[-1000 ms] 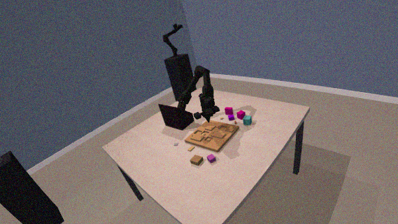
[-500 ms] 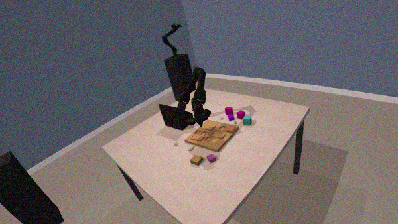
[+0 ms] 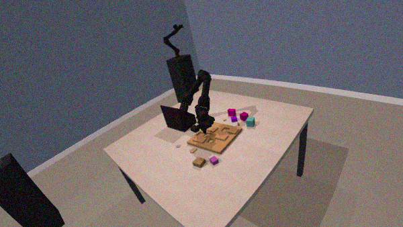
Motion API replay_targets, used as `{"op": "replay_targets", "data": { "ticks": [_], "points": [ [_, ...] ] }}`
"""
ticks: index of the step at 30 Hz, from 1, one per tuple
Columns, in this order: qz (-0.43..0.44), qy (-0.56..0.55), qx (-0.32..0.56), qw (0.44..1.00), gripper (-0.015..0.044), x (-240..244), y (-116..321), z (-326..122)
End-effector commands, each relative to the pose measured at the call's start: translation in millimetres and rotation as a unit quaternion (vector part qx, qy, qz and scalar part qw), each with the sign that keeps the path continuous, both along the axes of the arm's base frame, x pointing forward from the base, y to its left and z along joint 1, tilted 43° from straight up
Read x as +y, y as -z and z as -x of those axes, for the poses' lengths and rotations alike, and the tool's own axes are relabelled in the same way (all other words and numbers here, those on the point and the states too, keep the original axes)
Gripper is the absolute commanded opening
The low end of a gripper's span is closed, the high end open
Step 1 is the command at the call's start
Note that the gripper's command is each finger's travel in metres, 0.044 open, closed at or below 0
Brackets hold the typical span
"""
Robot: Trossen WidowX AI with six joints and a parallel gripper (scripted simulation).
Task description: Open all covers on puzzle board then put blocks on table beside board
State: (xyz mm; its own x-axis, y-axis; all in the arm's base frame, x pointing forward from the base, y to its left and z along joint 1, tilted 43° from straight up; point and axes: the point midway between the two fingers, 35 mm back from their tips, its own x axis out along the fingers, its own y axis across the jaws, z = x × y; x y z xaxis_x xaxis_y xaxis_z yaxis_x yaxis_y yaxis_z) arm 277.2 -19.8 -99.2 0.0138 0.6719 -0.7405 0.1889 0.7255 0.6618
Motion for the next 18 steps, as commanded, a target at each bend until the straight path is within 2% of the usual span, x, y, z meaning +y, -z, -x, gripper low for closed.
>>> {"op": "replay_targets", "data": {
  "ticks": [1,4,9,13,18],
  "points": [
    [-0.002,0.01,0.004,1.0,0.0,3.5,5.1,-1.1],
    [-0.003,0.062,0.051,0.997,0.0,4.2,5.8,-1.2],
    [-0.007,0.22,0.195,0.956,0.0,6.4,8.2,-1.5],
    [-0.01,0.348,0.312,0.884,0.0,8.3,10.2,-1.7],
    [-0.013,0.489,0.442,0.752,0.0,10.7,12.7,-1.9]
  ]
}}
